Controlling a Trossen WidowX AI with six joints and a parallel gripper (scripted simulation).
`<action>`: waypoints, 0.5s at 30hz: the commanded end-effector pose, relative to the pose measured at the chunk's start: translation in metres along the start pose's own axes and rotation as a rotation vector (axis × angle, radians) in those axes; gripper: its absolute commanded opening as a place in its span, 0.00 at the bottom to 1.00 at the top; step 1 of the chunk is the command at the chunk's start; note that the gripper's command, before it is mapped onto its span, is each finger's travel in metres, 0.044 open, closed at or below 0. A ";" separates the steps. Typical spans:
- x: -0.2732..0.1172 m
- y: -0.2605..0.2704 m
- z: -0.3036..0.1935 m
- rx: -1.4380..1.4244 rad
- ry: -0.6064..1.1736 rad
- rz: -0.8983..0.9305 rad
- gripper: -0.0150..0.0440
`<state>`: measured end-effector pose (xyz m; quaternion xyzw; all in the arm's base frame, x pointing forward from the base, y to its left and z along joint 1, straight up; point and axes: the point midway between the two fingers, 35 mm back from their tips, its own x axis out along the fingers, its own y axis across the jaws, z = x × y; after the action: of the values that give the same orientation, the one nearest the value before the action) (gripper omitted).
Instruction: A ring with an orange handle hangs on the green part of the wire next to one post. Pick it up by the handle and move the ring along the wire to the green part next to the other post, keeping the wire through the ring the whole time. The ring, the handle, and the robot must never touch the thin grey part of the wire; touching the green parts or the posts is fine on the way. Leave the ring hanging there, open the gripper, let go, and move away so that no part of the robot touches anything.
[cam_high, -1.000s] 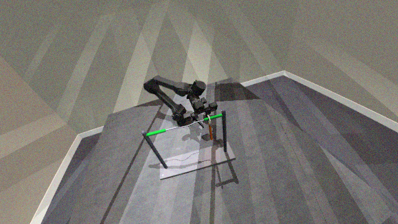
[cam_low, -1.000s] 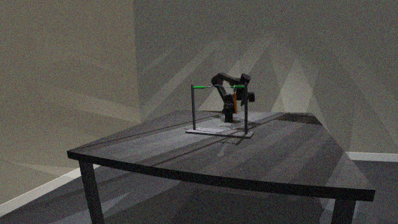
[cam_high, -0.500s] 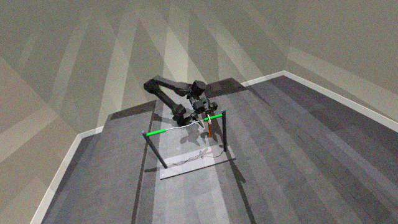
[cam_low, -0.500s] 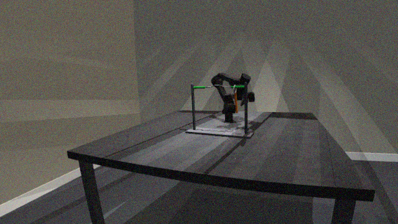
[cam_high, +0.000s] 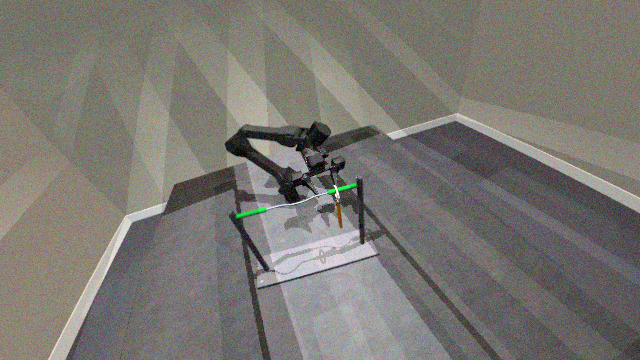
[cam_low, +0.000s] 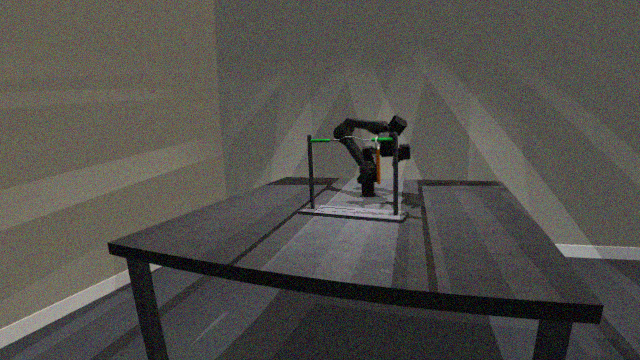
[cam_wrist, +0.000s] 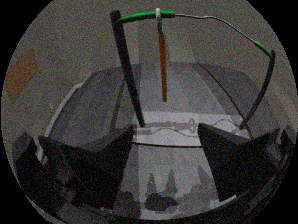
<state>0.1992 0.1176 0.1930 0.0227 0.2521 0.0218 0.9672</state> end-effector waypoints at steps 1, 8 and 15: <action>-0.014 -0.003 0.006 0.011 -0.019 0.002 0.93; -0.014 -0.003 0.006 0.011 -0.019 0.002 1.00; -0.014 -0.003 0.006 0.011 -0.019 0.002 1.00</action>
<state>0.1893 0.1147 0.2030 0.0260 0.2459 0.0234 0.9687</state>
